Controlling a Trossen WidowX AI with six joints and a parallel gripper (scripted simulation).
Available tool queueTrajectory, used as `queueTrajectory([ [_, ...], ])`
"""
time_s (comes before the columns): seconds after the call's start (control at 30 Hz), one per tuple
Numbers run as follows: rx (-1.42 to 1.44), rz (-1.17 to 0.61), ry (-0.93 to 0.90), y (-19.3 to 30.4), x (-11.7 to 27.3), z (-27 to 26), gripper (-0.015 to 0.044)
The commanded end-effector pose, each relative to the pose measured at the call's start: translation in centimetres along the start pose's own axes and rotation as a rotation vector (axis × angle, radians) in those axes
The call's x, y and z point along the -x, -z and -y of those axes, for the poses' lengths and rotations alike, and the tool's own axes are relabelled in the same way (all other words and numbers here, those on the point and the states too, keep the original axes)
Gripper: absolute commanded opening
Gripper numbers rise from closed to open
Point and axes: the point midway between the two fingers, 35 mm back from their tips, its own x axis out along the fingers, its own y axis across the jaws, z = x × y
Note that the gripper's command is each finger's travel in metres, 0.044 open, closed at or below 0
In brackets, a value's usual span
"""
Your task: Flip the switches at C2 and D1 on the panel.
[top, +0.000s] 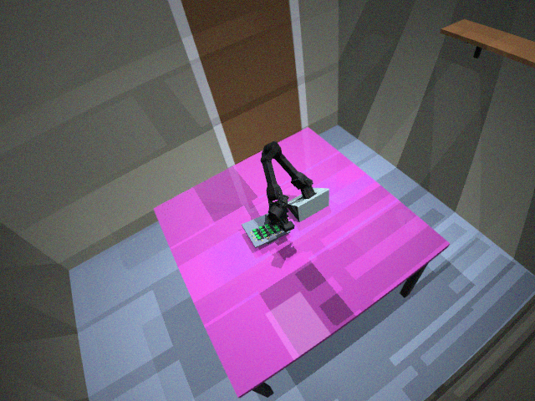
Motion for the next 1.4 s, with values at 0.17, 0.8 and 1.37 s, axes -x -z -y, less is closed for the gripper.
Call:
queueTrajectory([
  [0.17, 0.005, 0.001, 0.006, 0.08, -0.87, 0.09, 0.0000],
  [0.8, 0.005, 0.001, 0.006, 0.08, -0.94, 0.09, 0.0000],
  [1.37, 0.005, 0.001, 0.006, 0.08, -1.17, 0.09, 0.0000],
])
